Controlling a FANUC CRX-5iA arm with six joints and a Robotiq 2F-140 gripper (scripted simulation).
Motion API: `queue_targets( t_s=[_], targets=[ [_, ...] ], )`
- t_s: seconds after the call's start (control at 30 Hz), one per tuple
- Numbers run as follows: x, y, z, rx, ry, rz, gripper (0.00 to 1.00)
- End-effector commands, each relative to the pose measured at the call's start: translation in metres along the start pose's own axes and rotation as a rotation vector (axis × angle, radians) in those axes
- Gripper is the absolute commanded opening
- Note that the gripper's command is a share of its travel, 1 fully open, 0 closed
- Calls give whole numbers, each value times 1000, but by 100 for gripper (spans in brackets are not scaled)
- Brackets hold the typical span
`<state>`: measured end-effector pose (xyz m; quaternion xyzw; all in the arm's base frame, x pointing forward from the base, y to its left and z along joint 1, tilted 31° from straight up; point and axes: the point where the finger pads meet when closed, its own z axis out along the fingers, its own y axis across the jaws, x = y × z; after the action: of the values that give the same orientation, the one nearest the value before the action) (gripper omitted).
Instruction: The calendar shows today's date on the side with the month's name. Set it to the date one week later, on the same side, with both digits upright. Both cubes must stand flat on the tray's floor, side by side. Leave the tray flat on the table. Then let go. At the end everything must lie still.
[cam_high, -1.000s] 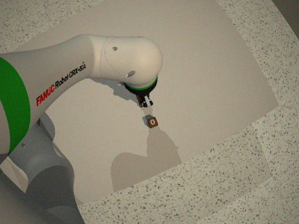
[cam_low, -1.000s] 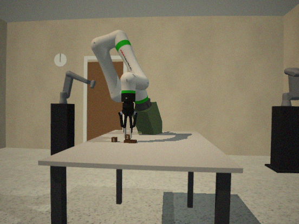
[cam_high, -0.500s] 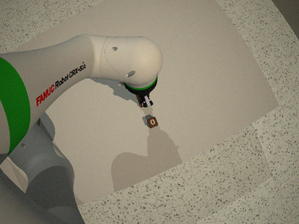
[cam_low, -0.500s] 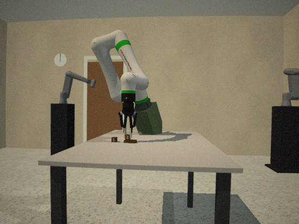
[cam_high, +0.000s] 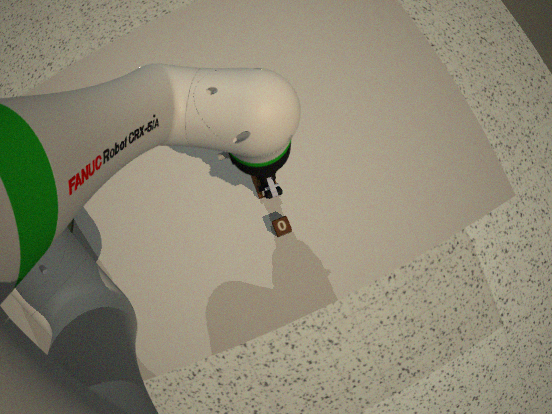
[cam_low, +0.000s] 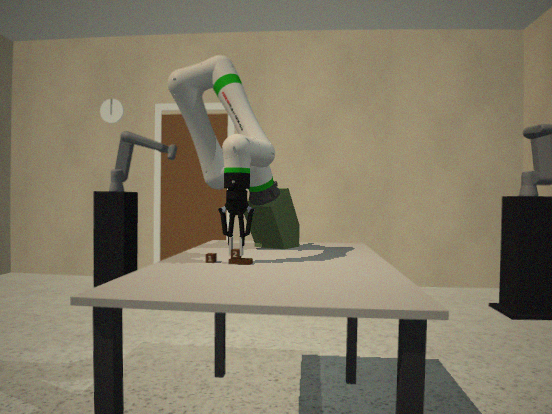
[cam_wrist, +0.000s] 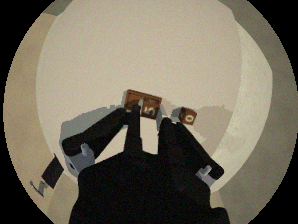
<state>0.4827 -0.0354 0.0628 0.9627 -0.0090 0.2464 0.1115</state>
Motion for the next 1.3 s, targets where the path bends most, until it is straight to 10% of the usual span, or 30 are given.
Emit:
queue_targets(
  t_s=[0.0, 1.27],
  targets=[
    [0, 0, 0, 0, 0, 0, 17],
    [0, 0, 8, 0, 0, 0, 17]
  ],
)
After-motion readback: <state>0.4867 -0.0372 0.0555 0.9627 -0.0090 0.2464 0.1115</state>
